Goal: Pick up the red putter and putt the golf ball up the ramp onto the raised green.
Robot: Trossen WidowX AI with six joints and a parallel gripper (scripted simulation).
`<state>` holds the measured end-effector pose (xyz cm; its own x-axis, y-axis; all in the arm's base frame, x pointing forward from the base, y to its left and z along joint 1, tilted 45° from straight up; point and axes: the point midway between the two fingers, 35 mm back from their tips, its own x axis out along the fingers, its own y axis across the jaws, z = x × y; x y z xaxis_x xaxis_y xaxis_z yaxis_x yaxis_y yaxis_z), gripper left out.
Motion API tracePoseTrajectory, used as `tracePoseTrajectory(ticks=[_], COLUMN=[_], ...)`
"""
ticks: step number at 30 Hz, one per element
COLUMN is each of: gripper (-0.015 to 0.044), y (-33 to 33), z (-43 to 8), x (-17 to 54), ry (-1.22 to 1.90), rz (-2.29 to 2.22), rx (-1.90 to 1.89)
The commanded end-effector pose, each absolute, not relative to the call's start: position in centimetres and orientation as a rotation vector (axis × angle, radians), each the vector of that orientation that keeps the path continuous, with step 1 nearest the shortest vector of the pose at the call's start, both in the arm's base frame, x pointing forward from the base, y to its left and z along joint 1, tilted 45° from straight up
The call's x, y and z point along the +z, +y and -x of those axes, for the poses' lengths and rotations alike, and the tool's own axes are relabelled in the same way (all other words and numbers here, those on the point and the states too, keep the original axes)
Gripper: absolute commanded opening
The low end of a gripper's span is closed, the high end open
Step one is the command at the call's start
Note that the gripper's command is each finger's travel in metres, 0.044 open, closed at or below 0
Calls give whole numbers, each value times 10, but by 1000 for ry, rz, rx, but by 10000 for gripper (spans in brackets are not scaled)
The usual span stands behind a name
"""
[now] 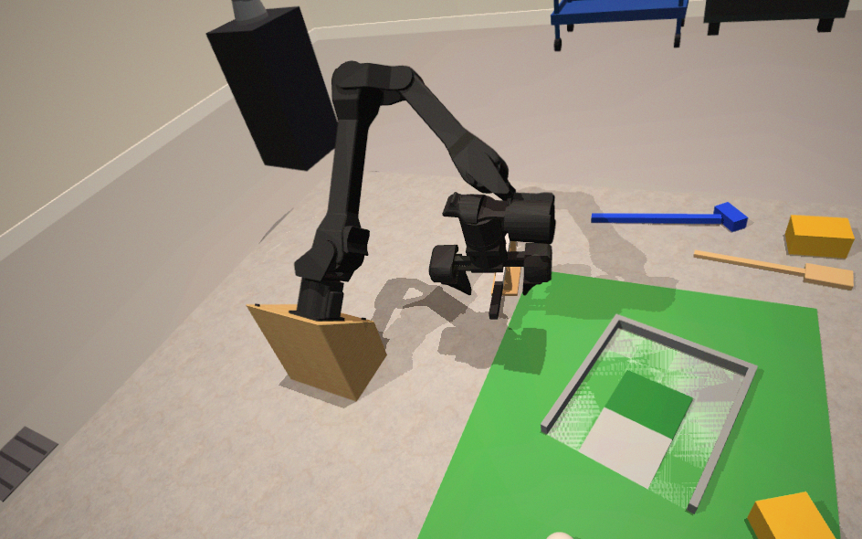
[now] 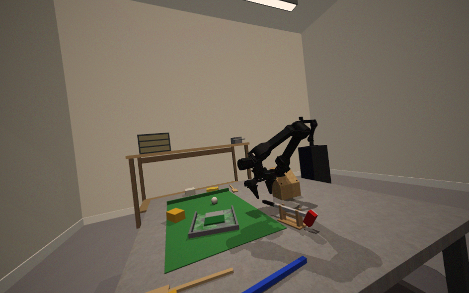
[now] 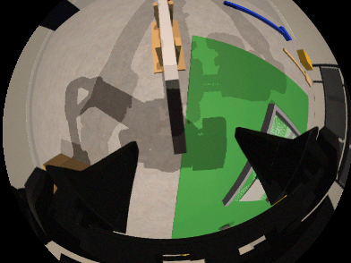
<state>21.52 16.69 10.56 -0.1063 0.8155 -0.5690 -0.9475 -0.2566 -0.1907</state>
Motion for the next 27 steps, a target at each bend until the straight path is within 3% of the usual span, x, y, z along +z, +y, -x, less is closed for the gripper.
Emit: tracePoseTrajectory(ticks=[1, 27], gripper=[440, 440], y=[171, 205], z=[-205, -202], x=[116, 82], ry=[219, 217], rz=[615, 614], rx=[1724, 1724])
